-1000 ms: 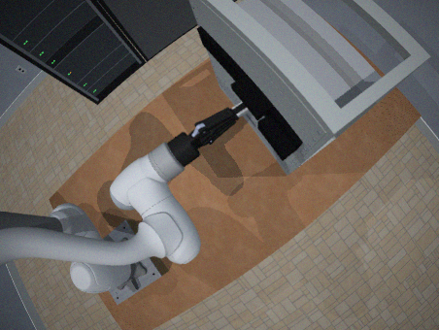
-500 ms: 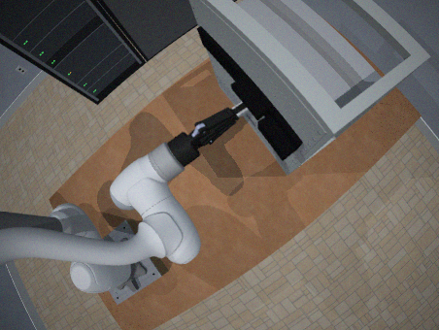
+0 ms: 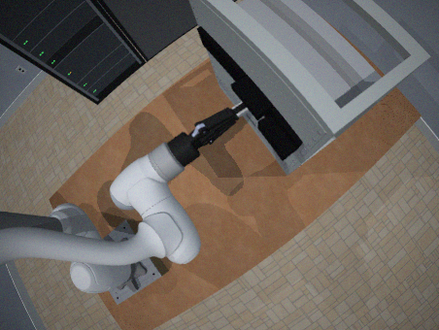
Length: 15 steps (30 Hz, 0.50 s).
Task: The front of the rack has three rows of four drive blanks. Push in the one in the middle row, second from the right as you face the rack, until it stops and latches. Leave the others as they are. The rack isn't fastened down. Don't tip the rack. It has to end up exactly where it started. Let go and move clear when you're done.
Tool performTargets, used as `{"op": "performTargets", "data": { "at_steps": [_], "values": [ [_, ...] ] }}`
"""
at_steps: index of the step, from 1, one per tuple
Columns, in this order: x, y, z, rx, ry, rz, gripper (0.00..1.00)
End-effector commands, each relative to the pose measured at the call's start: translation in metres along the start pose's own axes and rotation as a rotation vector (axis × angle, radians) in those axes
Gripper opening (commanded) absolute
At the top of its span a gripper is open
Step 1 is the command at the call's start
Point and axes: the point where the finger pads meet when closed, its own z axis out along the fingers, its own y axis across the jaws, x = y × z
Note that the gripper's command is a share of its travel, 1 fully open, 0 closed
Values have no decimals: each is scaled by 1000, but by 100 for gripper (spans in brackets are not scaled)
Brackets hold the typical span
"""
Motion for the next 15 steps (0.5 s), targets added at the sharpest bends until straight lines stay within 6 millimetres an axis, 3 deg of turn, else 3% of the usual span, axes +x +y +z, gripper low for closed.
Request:
{"op": "performTargets", "data": {
  "at_steps": [1, 7, 15],
  "values": [
    [0, 0, 0, 0, 0, 0, 0],
    [0, 0, -3, 0, 0, 0, 0],
    [0, 0, -27, 0, 0, 0, 0]
  ]
}}
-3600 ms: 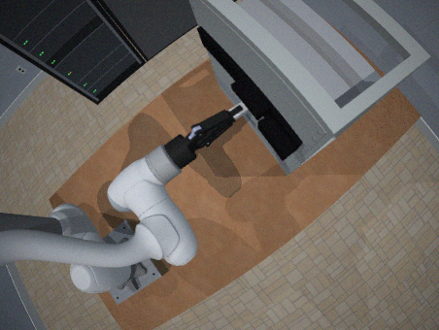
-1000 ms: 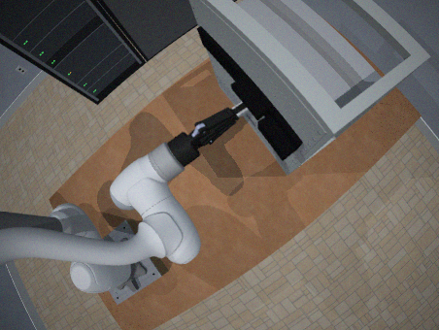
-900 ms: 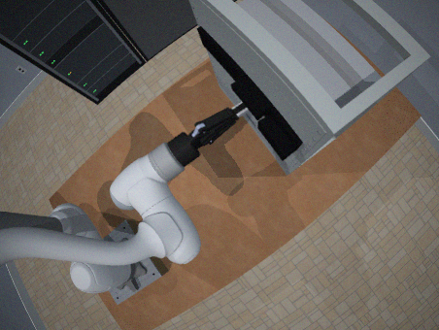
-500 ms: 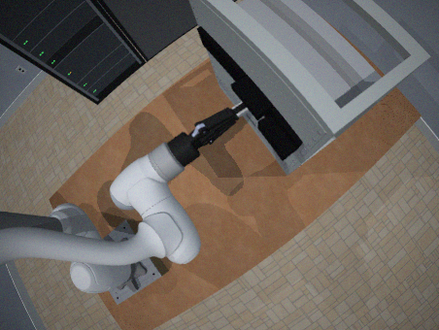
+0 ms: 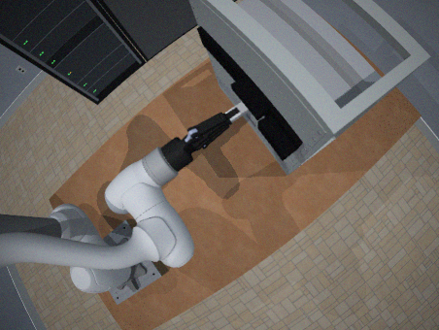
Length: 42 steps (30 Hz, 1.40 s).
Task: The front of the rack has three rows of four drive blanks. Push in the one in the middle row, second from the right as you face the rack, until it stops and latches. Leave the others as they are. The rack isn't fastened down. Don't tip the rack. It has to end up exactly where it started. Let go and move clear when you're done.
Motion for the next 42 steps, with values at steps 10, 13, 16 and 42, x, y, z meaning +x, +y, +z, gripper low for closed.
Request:
{"op": "performTargets", "data": {
  "at_steps": [10, 13, 16, 42],
  "values": [
    [0, 0, -57, 0, 0, 0, 0],
    [0, 0, -61, 0, 0, 0, 0],
    [0, 0, -61, 0, 0, 0, 0],
    [0, 0, -61, 0, 0, 0, 0]
  ]
}}
